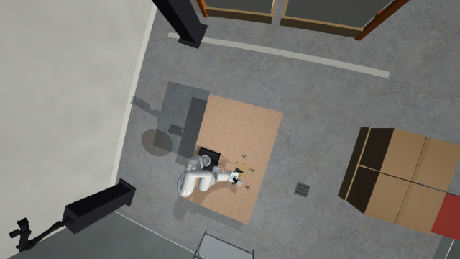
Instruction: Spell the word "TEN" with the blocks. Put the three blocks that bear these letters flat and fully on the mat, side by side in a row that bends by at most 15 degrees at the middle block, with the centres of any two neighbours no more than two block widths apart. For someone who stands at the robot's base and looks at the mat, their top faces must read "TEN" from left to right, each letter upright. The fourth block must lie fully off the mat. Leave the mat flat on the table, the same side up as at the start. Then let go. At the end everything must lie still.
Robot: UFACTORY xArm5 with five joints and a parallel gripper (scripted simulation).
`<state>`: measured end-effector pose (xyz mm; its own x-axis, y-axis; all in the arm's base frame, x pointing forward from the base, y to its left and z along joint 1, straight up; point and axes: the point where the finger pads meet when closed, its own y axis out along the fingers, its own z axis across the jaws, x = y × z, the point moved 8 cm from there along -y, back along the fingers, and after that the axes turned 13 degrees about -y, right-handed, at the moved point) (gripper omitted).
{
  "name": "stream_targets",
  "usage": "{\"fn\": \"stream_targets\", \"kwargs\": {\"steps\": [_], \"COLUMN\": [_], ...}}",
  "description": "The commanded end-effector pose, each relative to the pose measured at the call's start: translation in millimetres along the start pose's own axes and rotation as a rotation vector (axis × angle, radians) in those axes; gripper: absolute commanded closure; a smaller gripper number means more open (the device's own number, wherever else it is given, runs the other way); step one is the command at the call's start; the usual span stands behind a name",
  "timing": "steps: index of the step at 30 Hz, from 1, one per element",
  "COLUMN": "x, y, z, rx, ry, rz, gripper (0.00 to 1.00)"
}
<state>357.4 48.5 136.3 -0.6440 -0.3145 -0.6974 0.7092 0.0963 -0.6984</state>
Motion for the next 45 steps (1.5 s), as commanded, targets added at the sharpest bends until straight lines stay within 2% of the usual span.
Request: {"fn": "stream_targets", "kwargs": {"steps": [1,4,5,7,9,16,18,19,45], "x": [-1,-2,-6,-23,-27,-45,-45,-46,-47], "y": [-0.1,0.3,2.2,9.1,10.5,14.3,14.3,14.2,14.1], "z": [0,1,8,41,50,109,109,117,119], "rx": [0.001,0.003,0.02,0.098,0.12,0.269,0.269,0.29,0.297], "ry": [0.0,0.001,0.003,0.012,0.014,0.015,0.015,0.015,0.014], "rz": [0.003,0.006,0.026,0.11,0.132,0.26,0.26,0.276,0.281], "gripper": [0.0,0.0,0.0,0.0,0.0,0.0,0.0,0.0,0.0]}}
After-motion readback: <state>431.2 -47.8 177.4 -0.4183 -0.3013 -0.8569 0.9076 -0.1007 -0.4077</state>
